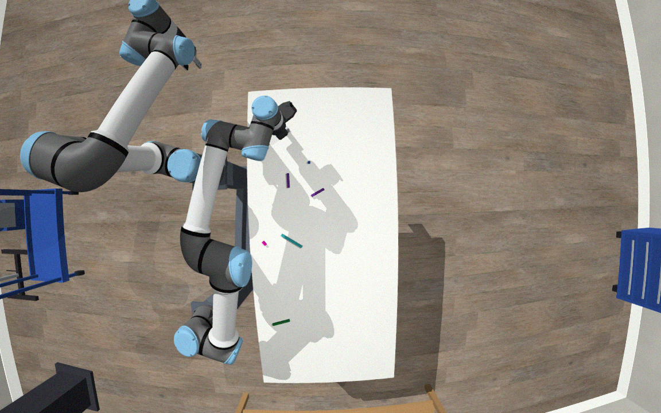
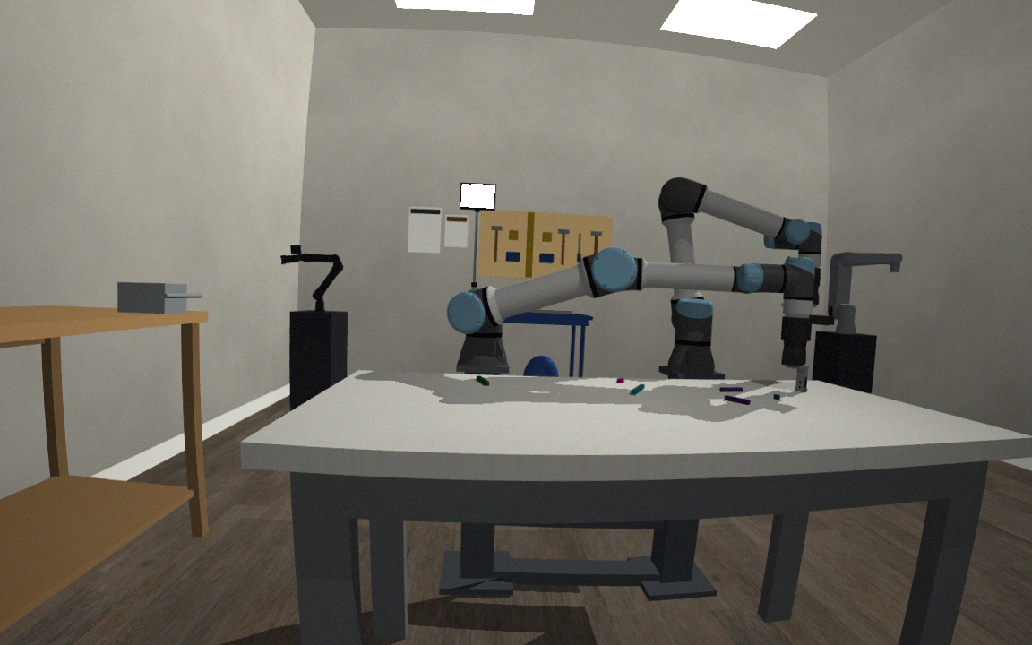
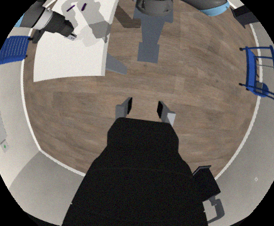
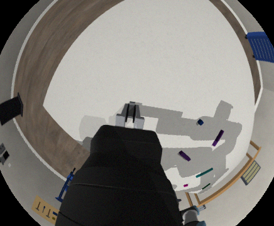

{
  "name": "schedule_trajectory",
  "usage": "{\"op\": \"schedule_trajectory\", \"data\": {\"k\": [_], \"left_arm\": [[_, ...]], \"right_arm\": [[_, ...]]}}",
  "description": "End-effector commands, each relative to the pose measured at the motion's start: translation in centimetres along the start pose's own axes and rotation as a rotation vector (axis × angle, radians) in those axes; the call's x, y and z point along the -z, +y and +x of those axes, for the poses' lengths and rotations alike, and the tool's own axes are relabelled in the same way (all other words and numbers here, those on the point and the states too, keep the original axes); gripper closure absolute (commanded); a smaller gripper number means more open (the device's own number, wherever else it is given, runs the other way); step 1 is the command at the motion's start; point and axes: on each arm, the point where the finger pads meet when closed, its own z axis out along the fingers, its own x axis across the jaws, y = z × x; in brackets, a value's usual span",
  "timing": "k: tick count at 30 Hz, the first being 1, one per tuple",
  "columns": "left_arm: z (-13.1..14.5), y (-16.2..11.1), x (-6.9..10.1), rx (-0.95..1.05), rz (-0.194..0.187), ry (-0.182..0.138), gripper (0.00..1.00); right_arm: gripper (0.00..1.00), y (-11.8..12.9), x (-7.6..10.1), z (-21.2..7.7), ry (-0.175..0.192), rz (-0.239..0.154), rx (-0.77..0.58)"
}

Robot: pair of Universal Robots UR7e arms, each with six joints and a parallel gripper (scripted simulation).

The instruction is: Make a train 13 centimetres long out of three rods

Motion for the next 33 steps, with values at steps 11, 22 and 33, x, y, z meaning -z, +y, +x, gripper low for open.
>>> {"op": "schedule_trajectory", "data": {"k": [11,22,33], "left_arm": [[0.0,0.0,0.0,0.0,-0.001,0.0,0.0],[0.0,0.0,0.0,0.0,-0.001,0.0,0.0],[0.0,0.0,0.0,0.0,-0.001,0.0,0.0]], "right_arm": [[0.76,0.0,0.2,0.0,-0.001,0.002,0.0],[0.76,0.0,0.4,0.0,-0.001,0.002,0.0],[0.76,0.1,3.5,0.1,-0.002,0.002,0.0]]}}
